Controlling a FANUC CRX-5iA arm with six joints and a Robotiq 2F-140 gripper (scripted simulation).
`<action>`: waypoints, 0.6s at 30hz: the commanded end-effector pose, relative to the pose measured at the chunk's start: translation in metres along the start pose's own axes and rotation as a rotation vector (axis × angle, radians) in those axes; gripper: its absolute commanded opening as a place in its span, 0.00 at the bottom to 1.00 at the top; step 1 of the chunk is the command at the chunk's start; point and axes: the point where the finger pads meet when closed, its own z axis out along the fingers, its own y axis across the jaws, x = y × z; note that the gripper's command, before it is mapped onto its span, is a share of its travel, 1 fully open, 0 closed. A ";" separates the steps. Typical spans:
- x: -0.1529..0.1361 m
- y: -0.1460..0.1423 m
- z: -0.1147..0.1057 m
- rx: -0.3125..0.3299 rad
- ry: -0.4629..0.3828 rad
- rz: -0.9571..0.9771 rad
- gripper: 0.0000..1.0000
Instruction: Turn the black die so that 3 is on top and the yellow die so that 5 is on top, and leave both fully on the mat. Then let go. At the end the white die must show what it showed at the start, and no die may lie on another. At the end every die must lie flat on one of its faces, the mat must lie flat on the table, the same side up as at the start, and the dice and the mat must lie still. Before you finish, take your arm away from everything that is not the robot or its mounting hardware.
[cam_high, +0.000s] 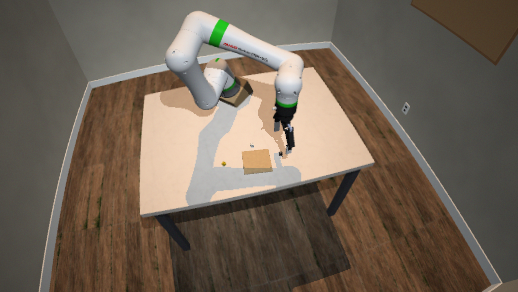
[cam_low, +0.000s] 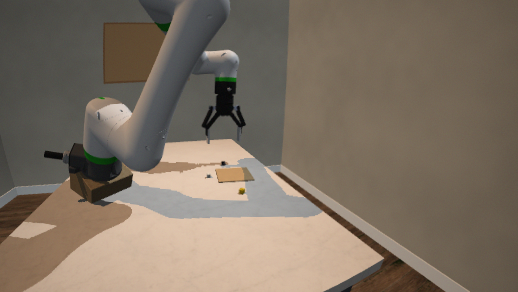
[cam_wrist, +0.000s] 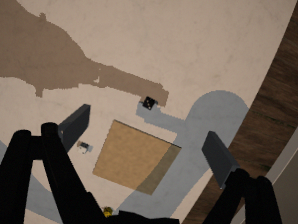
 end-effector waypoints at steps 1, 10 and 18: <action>0.000 -0.001 0.005 -0.008 -0.005 0.160 1.00; 0.000 -0.002 0.008 -0.008 -0.004 0.258 0.19; 0.000 -0.002 0.008 -0.008 -0.004 0.258 0.19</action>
